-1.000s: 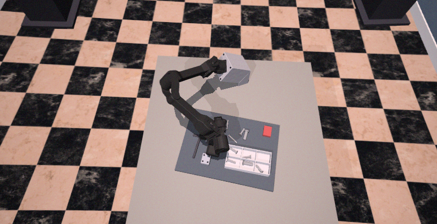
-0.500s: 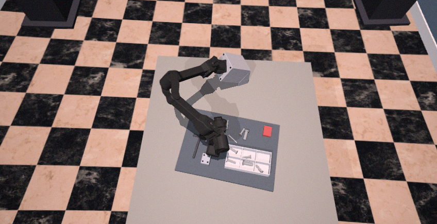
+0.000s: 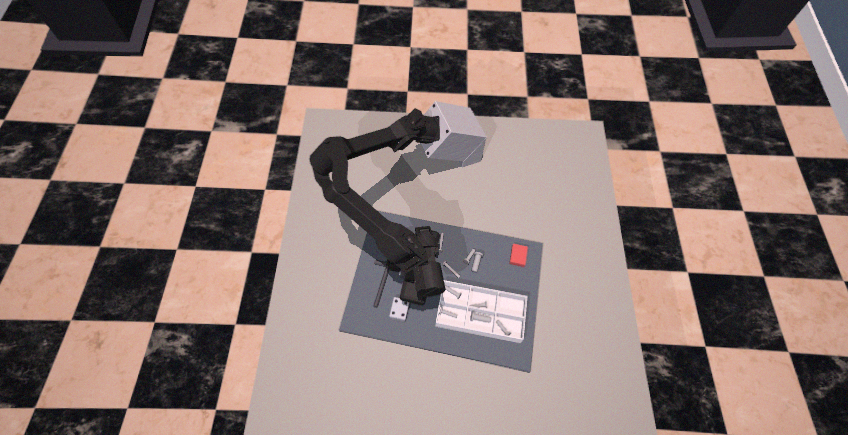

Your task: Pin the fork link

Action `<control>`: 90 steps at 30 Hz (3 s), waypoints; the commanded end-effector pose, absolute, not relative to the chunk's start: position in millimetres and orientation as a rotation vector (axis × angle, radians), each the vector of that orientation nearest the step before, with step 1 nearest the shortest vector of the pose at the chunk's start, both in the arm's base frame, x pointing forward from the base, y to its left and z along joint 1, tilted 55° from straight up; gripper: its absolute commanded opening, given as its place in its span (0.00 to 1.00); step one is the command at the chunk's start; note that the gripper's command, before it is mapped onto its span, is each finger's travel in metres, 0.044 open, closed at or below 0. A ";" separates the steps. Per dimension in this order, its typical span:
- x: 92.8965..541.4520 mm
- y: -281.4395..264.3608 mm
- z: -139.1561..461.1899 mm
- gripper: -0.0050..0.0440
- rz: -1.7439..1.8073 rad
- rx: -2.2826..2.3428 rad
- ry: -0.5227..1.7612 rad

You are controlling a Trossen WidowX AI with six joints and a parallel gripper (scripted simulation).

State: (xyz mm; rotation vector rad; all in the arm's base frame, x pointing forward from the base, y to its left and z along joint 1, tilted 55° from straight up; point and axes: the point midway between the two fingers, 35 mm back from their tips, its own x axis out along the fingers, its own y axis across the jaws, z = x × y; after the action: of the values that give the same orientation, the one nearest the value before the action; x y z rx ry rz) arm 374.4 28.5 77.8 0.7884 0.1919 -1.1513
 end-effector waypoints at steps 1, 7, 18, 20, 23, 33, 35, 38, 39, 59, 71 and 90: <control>375.3 28.5 86.4 0.00 -1.140 0.803 0.177; 375.3 28.5 86.4 0.00 -1.140 0.803 0.177; 375.2 28.4 86.6 0.00 -1.140 0.803 0.176; 375.2 28.3 86.6 0.00 -1.140 0.803 0.176; 375.2 28.2 86.8 0.00 -1.140 0.802 0.175; 375.2 28.1 86.9 0.00 -1.140 0.802 0.175; 375.2 28.1 87.0 0.00 -1.140 0.802 0.175; 375.2 28.1 87.0 0.00 -1.141 0.802 0.175; 375.2 28.1 87.0 0.00 -1.141 0.802 0.175; 375.2 28.1 87.0 0.00 -1.141 0.802 0.175; 375.2 28.1 87.0 0.00 -1.141 0.802 0.175; 375.0 28.7 83.2 0.41 -1.143 0.795 0.184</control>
State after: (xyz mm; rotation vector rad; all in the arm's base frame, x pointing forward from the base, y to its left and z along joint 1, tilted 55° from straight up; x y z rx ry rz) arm 374.7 27.9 79.8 0.7905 0.1856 -1.1505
